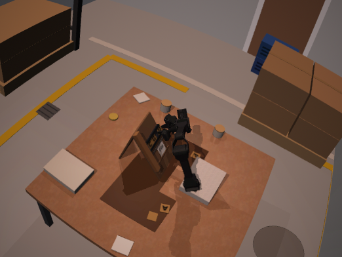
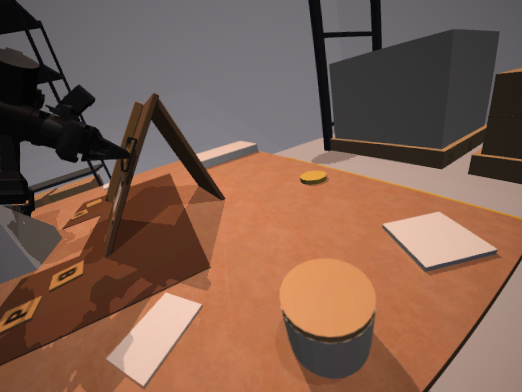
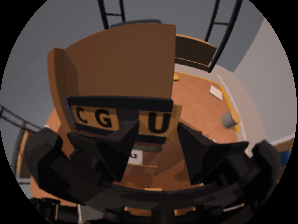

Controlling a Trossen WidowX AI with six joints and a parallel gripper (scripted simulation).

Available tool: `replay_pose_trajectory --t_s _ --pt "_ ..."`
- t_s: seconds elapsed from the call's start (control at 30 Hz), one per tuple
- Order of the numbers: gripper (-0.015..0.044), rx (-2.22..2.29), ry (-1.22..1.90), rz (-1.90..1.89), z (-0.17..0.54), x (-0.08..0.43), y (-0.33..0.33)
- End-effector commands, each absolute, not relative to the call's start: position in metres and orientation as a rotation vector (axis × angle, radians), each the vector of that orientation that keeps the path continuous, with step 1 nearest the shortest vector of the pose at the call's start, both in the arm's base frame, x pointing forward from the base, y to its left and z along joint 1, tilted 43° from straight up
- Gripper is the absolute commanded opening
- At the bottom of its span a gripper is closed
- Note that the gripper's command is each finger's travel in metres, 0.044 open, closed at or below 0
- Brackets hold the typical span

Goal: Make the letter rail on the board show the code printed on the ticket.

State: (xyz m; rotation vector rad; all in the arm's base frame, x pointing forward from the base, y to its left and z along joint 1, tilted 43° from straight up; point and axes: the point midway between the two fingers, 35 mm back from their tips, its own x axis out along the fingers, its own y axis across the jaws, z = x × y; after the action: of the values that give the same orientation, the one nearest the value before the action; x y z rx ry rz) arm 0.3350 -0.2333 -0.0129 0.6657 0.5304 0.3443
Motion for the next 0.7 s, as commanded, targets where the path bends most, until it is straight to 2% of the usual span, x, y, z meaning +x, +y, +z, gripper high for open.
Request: replay_pose_trajectory --t_s 0.0,0.67 --pt "0.0000 0.665 0.532 0.341 -0.0106 0.3345 -0.2317" --pt "0.0000 0.666 0.532 0.342 -0.0060 0.3336 -0.2256"
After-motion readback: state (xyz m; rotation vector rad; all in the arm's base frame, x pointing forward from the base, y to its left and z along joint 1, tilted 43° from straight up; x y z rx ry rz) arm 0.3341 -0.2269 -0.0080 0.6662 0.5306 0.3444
